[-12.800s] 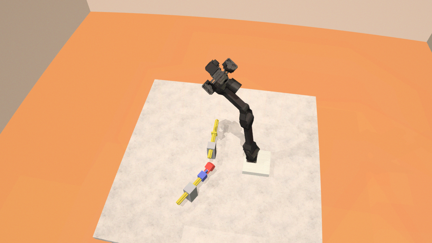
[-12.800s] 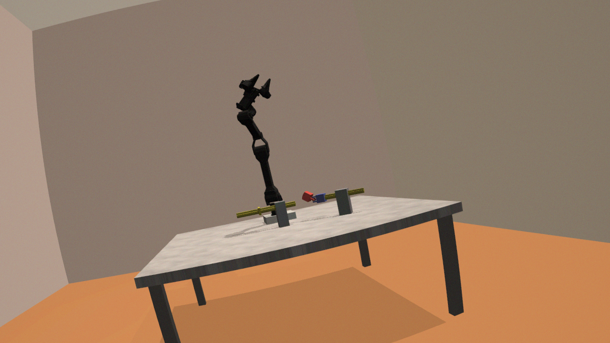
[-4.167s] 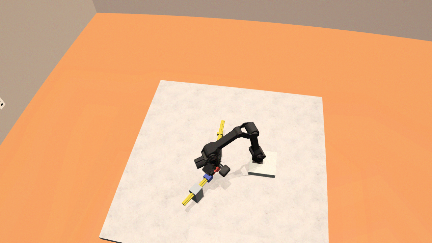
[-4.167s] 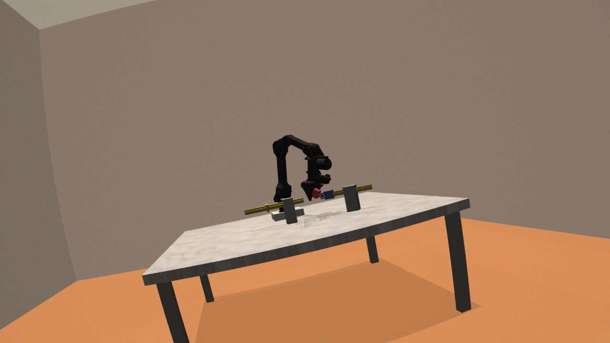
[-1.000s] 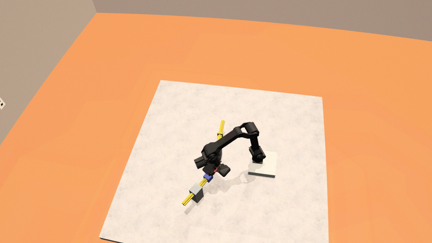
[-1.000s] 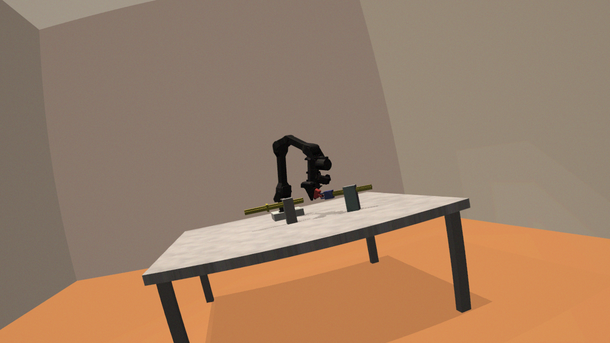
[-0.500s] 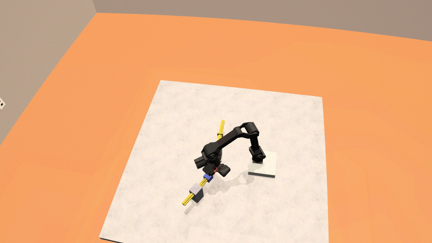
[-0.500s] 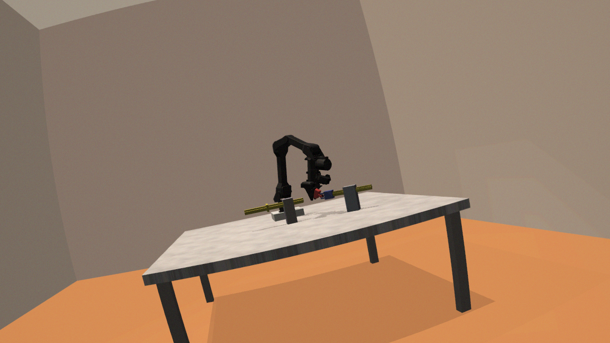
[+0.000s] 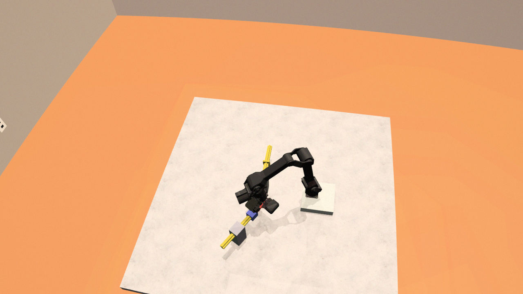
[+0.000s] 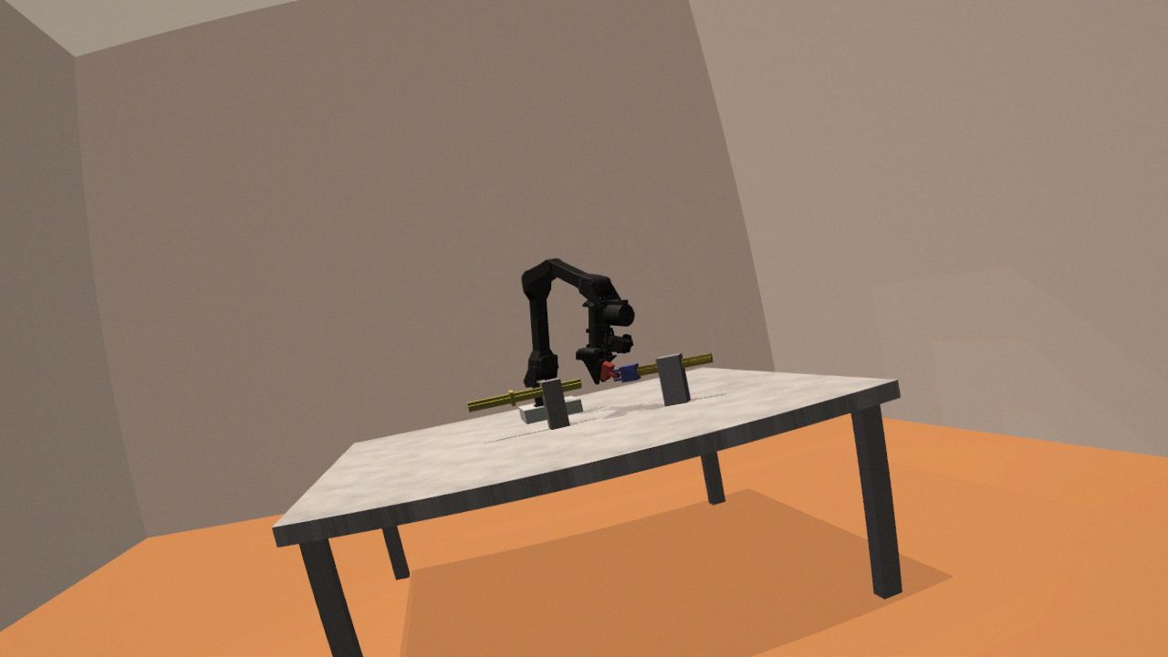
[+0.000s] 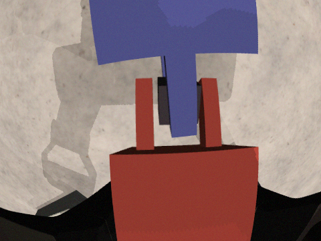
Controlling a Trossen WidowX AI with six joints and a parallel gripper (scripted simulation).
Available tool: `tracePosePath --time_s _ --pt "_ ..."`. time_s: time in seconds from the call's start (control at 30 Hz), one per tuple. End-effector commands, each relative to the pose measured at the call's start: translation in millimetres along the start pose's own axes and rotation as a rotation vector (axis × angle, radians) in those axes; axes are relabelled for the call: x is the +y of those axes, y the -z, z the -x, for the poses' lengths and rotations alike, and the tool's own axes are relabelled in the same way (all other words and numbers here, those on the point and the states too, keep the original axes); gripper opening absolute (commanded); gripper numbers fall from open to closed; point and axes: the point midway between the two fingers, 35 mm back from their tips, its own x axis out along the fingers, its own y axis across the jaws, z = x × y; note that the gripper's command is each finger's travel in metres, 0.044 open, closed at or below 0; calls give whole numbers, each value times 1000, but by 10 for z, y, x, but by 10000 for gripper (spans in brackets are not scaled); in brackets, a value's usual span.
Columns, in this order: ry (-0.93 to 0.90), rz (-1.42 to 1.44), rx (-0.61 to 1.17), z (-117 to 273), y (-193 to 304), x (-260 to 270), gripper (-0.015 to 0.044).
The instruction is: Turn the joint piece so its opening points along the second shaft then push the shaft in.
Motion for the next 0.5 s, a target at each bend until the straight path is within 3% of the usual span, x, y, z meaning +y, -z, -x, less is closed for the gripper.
tracePosePath --time_s 0.0,0.47 --pt "4 33 -32 -17 2 -14 0" --pt "23 211 -196 -92 5 -100 0"
